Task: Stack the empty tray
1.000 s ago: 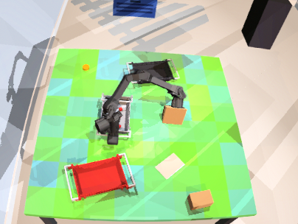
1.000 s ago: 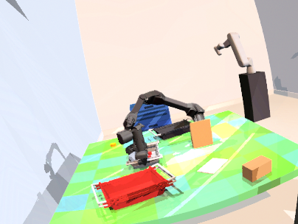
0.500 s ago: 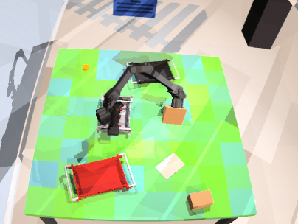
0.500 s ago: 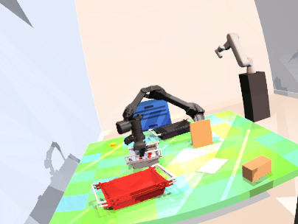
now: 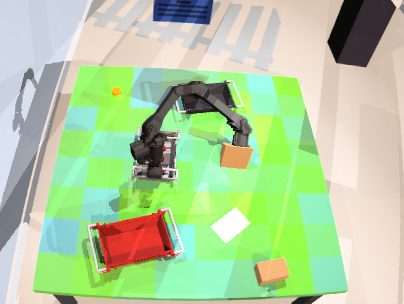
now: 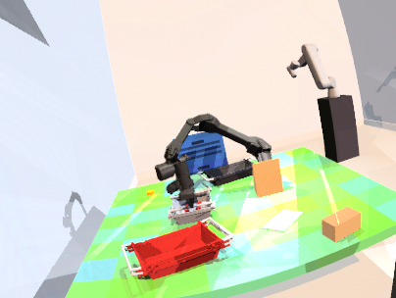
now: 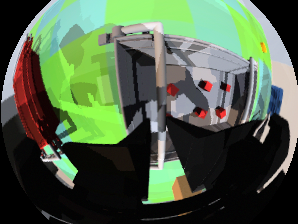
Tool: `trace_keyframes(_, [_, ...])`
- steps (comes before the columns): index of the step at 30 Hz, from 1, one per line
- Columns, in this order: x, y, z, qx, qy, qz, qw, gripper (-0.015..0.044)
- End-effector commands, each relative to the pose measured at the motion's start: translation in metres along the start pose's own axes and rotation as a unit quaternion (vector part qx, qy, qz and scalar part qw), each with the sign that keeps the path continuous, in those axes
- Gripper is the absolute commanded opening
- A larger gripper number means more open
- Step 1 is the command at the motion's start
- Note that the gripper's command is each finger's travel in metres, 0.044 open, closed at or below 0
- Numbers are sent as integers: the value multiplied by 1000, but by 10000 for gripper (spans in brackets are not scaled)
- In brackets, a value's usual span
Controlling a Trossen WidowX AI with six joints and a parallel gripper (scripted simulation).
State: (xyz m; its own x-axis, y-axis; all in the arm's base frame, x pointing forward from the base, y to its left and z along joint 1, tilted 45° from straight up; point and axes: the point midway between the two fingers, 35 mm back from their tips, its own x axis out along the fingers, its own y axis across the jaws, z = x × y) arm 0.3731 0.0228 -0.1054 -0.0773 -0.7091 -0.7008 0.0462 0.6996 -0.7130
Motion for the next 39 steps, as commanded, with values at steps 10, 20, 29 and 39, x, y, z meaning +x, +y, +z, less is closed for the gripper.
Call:
trace_keyframes(10, [-23,5,1,-1,-9,4,1000,89])
trace_keyframes(20, [-23,5,1,-1,-9,4,1000,89])
trace_keyframes(29, [-23,5,1,-1,-9,4,1000,0])
trace_keyframes(39, [-24,4,1,0,-9,4,1000,0])
